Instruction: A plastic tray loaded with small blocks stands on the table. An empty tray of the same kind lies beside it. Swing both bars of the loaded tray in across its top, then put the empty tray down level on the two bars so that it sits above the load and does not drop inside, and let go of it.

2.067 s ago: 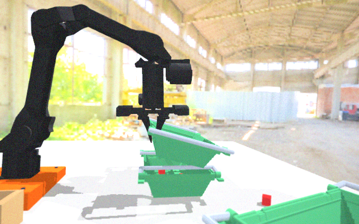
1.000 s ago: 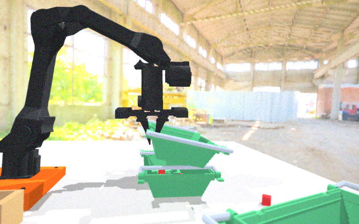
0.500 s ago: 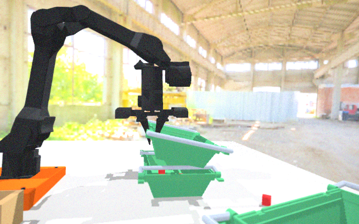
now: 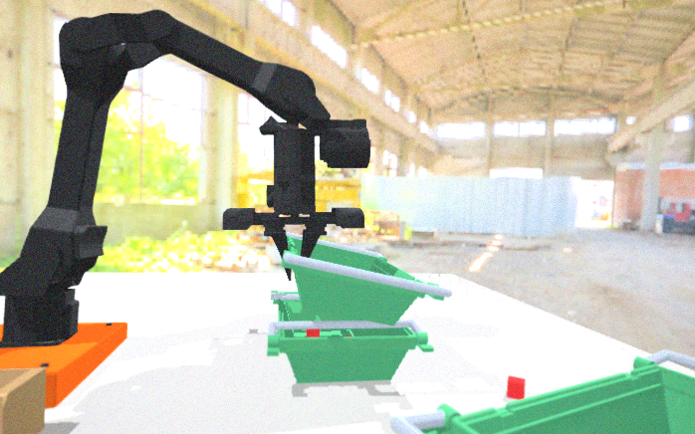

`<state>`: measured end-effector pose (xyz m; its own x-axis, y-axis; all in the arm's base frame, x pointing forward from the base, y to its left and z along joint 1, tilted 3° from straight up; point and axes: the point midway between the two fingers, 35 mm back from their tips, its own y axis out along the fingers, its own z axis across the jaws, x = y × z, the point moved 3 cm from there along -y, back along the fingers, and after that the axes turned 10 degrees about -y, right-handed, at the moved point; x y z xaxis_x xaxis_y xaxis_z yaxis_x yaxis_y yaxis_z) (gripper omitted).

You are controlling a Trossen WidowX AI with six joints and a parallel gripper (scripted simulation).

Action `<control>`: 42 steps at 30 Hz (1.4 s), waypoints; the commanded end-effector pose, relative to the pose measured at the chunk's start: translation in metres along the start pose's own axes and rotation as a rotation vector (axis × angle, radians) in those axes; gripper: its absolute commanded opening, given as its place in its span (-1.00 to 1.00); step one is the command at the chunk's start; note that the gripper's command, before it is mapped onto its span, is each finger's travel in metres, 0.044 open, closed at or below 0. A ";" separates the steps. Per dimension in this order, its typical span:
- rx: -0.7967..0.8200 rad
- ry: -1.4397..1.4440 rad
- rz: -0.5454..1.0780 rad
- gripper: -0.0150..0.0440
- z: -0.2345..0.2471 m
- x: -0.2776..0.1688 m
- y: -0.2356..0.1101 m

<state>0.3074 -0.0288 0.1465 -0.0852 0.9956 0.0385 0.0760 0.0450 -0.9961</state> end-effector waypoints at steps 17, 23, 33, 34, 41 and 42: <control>0.032 0.001 -0.007 -0.49 0.008 0.003 0.014; 0.032 0.001 -0.007 -0.49 0.008 0.003 0.014; 0.032 0.001 -0.007 -0.49 0.008 0.003 0.014; 0.032 0.001 -0.007 -0.49 0.008 0.003 0.014; 0.032 0.001 -0.007 -0.49 0.008 0.003 0.014; 0.032 0.001 -0.007 -0.49 0.008 0.003 0.014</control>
<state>0.3057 -0.0280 0.1392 -0.0852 0.9956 0.0381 0.0792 0.0449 -0.9958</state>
